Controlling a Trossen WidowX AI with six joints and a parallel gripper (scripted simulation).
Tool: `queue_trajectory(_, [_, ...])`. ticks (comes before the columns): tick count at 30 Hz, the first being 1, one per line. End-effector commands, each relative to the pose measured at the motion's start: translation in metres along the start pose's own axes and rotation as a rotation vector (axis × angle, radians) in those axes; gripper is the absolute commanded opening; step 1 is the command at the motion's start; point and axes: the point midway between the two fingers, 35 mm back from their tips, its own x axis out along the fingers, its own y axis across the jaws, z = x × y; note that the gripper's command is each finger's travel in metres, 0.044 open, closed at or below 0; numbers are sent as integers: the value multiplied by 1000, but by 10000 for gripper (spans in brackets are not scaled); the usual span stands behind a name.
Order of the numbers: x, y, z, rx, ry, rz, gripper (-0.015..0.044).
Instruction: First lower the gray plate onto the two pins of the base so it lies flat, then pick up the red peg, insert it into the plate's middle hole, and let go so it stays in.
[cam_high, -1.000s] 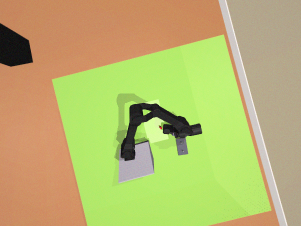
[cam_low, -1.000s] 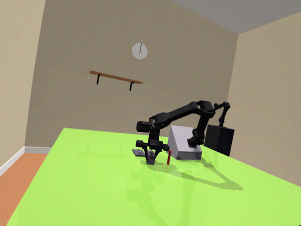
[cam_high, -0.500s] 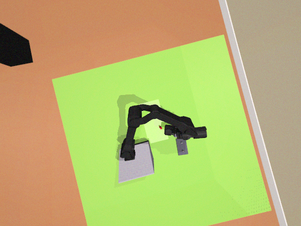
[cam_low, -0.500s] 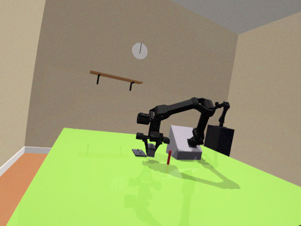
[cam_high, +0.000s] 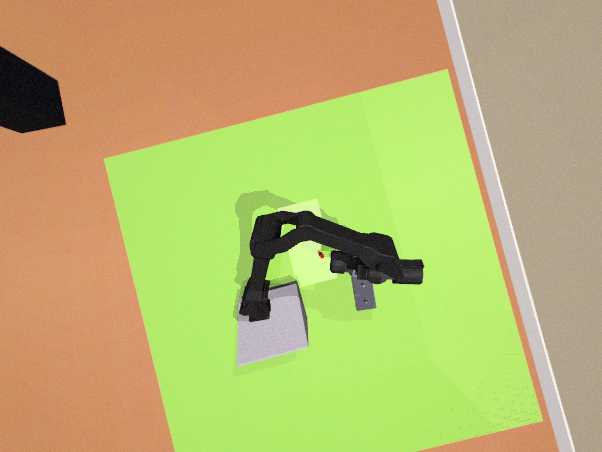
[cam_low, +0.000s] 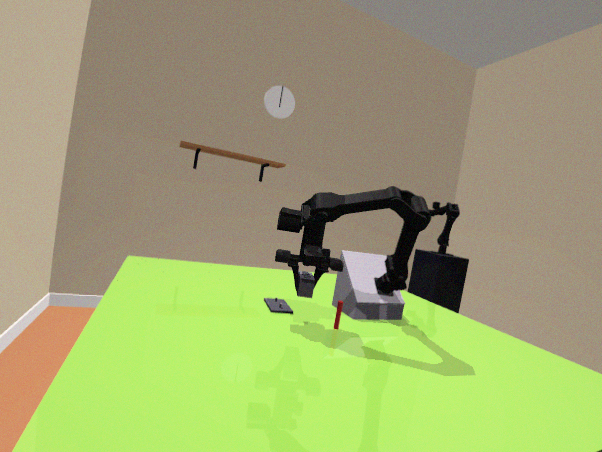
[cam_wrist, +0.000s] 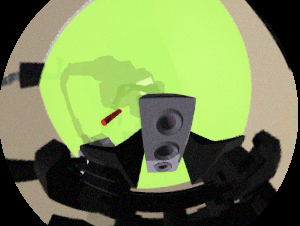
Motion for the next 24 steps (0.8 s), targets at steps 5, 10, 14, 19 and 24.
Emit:
queue_trajectory(5, [-27, 4, 1, -10, 0, 0, 0])
queue_trajectory(10, [-42, 8, 2, -12, -4, 2, 0])
queue_trajectory(14, [-44, 8, 2, -13, -4, 3, 0])
queue_trajectory(19, [-38, 0, -8, -32, -4, 2, 0])
queue_trajectory(24, [-31, -9, -20, -55, -3, 2, 0])
